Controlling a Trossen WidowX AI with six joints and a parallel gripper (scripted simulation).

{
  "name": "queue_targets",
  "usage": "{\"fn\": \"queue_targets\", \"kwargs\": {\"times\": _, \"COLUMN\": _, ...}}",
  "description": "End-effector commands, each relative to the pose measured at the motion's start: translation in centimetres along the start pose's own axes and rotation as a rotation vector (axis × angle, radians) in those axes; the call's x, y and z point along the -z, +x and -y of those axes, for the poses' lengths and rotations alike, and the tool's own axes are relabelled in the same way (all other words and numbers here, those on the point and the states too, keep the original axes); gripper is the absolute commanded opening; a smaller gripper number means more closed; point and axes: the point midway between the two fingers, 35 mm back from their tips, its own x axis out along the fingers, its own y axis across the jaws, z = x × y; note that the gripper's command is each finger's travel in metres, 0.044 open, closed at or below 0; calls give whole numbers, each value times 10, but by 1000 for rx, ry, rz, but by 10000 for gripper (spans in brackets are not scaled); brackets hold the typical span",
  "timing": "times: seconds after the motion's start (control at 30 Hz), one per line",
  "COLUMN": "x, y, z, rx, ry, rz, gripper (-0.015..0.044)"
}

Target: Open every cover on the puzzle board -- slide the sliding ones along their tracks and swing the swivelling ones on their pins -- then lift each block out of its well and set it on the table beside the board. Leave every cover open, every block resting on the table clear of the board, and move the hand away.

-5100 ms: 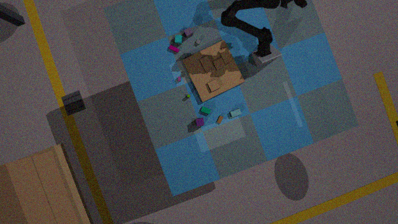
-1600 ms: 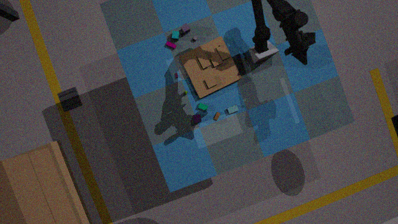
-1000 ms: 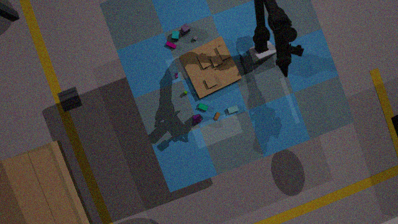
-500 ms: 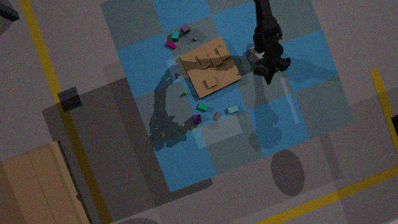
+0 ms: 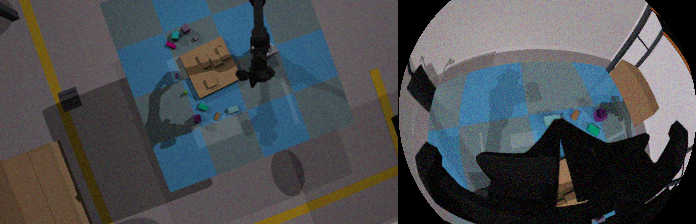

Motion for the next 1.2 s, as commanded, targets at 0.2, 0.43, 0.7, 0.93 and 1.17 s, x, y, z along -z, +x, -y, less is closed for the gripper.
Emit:
{"fn": "queue_targets", "kwargs": {"times": 0.2, "x": 37, "y": 27, "z": 29, "rx": 16, "ry": 283, "rz": -172, "gripper": 0}}
{"fn": "queue_targets", "kwargs": {"times": 0.43, "x": 64, "y": 44, "z": 44, "rx": 28, "ry": 501, "rz": -278, "gripper": 0}}
{"fn": "queue_targets", "kwargs": {"times": 0.7, "x": 92, "y": 57, "z": 57, "rx": 64, "ry": 692, "rz": -392, "gripper": 0}}
{"fn": "queue_targets", "kwargs": {"times": 0.93, "x": 125, "y": 68, "z": 71, "rx": 126, "ry": 884, "rz": -523, "gripper": 0}}
{"fn": "queue_targets", "kwargs": {"times": 1.17, "x": 160, "y": 77, "z": 82, "rx": 208, "ry": 1066, "rz": -658, "gripper": 0}}
